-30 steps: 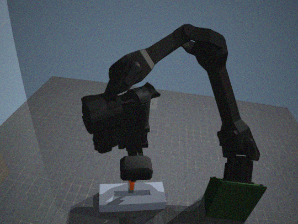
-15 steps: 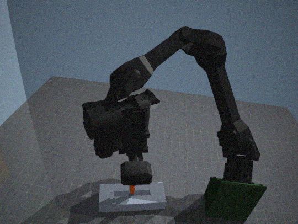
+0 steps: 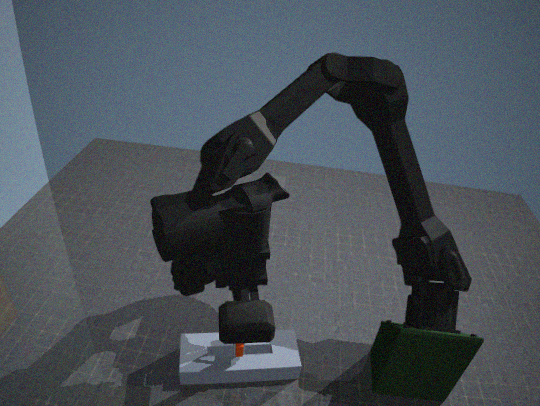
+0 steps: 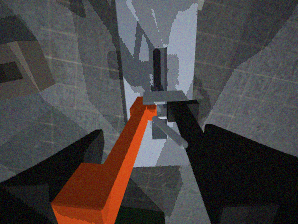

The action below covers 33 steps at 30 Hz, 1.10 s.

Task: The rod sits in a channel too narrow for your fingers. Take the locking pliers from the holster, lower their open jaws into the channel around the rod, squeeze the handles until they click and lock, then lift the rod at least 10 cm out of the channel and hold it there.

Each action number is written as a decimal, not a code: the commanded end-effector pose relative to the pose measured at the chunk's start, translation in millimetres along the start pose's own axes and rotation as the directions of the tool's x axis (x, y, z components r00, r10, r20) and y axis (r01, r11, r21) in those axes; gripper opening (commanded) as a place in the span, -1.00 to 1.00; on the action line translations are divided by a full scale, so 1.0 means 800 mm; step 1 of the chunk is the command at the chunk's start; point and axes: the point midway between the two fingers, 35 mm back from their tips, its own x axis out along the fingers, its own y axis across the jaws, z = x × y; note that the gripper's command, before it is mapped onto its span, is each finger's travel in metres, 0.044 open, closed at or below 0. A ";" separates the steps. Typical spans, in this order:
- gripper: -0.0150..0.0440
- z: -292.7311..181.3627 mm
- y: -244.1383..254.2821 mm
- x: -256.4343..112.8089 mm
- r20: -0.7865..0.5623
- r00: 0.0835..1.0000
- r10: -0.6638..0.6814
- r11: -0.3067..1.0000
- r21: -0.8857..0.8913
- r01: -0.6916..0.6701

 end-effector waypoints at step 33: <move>0.52 0.001 -0.002 0.007 0.002 1.000 -0.004 1.000 -0.007 0.004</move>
